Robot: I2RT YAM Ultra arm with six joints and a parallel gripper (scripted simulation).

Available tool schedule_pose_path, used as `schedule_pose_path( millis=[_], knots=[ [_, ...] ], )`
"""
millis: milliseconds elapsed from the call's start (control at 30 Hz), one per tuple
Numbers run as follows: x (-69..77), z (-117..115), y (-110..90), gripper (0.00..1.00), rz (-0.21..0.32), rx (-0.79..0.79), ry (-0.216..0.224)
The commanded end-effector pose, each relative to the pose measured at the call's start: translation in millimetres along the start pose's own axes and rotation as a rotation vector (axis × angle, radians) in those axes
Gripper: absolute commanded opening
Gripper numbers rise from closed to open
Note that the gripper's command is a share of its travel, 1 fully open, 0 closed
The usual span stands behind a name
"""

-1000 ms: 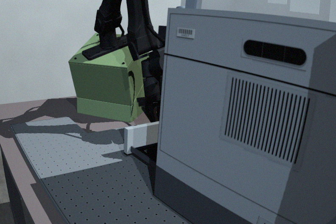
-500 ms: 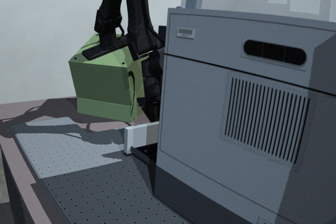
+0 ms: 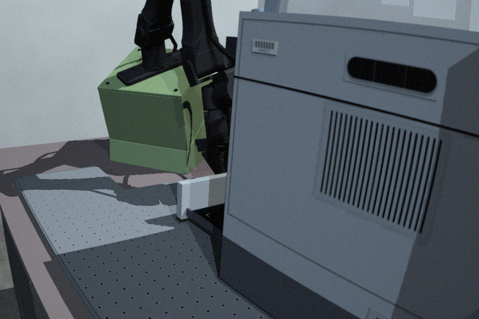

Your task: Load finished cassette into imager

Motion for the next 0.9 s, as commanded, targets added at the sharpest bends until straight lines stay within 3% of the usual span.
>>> schedule_pose_path(
  millis=[0, 767, 800, 867],
  knots=[
    [-2.8, -1, 4, 0.0, -0.016, 0.006, 0.01],
    [-2.8, -1, 4, 0.0, -0.016, 0.006, 0.01],
    [4.0, -16, 5, 0.0, -0.004, -0.006, 0.001],
    [4.4, -13, 4, 0.0, -0.005, -0.009, 0.002]
  ],
)
Point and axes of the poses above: the point where the finger pads meet when closed, its own x axis back along the fingers, its own z axis across the jaws, y = z × x, the point moved 5 cm from there along x, back along the fingers, and after that the axes turned 13 degrees about -x, right-handed, at the moved point
